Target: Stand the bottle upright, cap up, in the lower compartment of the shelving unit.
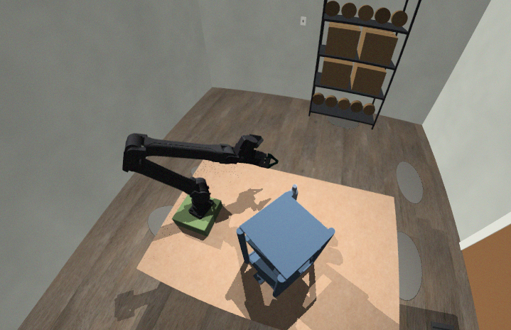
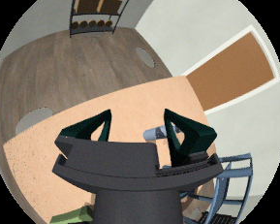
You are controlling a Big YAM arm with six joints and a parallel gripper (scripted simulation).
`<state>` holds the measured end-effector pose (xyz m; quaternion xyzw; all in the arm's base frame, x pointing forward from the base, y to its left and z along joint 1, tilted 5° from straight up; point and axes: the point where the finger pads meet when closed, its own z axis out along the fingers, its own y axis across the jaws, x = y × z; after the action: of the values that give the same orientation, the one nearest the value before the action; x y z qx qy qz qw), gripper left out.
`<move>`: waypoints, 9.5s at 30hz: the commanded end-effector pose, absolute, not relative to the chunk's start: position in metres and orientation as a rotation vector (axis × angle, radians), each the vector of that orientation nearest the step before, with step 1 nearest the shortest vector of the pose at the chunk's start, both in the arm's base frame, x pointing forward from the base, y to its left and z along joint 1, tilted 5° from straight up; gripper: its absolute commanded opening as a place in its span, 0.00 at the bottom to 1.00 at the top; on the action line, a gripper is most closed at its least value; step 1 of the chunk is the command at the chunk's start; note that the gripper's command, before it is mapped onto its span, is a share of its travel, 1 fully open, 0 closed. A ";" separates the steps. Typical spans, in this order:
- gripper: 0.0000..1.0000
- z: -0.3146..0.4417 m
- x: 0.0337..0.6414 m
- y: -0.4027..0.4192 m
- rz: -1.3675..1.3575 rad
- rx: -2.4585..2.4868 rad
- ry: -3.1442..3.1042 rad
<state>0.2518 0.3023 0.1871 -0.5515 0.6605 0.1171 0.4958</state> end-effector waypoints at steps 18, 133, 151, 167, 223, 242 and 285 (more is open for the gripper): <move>0.77 0.152 0.283 0.249 0.373 -0.845 1.547; 0.77 0.082 0.402 0.262 0.501 -0.469 1.749; 0.77 0.086 0.408 0.266 0.503 -0.467 1.740; 0.77 0.087 0.408 0.266 0.503 -0.467 1.740; 0.31 0.085 0.410 0.269 0.496 -0.473 1.759; 0.31 0.087 0.410 0.269 0.496 -0.473 1.758; 0.31 0.126 0.420 0.260 0.483 -0.456 1.729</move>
<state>0.3963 0.2544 0.0973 -0.2048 0.7691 0.2054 0.5695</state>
